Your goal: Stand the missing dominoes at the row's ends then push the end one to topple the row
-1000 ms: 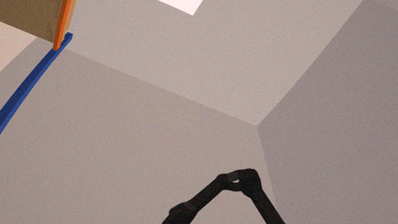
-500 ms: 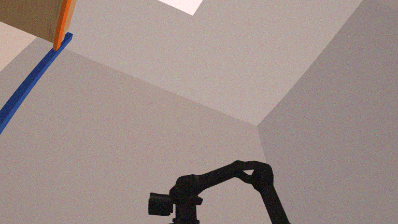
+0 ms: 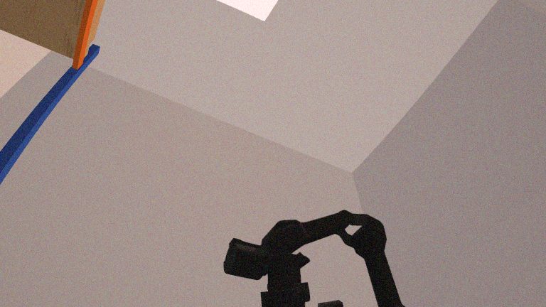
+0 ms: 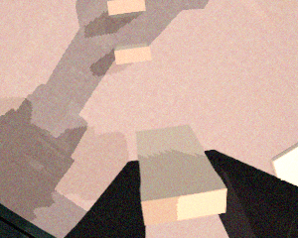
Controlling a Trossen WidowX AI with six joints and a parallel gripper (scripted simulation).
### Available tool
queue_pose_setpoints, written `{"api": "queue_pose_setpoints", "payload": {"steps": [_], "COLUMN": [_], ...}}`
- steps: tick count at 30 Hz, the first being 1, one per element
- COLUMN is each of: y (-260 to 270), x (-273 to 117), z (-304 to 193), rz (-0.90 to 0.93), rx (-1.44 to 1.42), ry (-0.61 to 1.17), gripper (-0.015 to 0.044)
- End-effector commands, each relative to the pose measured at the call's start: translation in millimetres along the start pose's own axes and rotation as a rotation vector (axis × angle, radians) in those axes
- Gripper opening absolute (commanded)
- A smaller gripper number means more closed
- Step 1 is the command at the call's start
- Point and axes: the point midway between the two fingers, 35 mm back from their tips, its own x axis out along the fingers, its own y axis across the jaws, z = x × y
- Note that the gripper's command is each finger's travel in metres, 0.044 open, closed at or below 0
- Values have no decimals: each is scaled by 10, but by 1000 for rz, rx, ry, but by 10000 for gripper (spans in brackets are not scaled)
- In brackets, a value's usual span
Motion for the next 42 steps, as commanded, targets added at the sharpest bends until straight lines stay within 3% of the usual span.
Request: {"api": "queue_pose_setpoints", "payload": {"steps": [1, 16, 30, 42], "y": [14, 76, 84, 84], "x": [261, 1175, 1212, 1212], "z": [10, -44, -51, -51], "rz": [15, 16, 16, 16], "rx": [-10, -10, -10, -10], "ry": [13, 14, 14, 14], "gripper": [107, 107, 107, 422]}}
